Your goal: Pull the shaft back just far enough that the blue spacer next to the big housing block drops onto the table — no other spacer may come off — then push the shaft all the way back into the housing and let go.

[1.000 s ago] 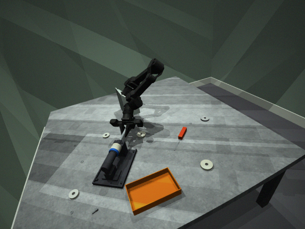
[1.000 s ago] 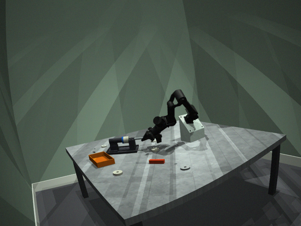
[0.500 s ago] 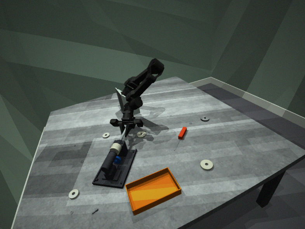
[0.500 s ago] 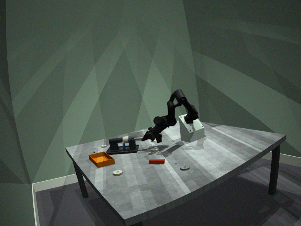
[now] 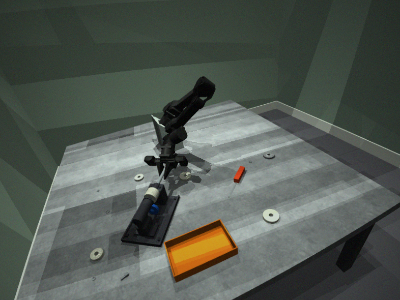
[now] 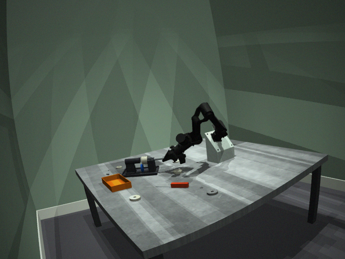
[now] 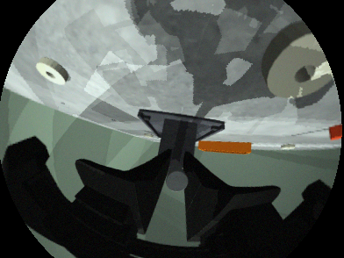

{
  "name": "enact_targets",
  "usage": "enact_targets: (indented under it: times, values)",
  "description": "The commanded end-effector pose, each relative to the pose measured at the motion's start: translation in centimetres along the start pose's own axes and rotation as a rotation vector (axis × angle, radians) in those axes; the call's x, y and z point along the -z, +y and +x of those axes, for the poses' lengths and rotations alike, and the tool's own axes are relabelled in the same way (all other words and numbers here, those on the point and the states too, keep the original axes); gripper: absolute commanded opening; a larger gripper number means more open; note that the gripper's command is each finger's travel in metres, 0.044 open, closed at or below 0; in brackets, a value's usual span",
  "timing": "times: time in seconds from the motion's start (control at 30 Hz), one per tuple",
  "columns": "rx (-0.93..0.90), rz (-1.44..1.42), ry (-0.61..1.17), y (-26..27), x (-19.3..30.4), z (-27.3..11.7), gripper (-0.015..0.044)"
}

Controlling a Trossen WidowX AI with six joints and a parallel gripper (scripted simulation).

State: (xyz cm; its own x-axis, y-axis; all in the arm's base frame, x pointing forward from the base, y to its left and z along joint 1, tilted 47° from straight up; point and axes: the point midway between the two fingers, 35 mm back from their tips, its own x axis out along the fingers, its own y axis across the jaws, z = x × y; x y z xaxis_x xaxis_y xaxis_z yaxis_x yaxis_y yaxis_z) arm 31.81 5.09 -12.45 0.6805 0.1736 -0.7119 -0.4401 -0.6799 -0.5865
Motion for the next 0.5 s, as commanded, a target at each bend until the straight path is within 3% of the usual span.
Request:
enact_targets:
  times: [0.0, 0.47]
  values:
    - [0.0, 0.0, 0.0, 0.0, 0.0, 0.01, 0.0]
    - [-0.002, 0.003, -0.001, -0.04, 0.29, 0.41, 0.0]
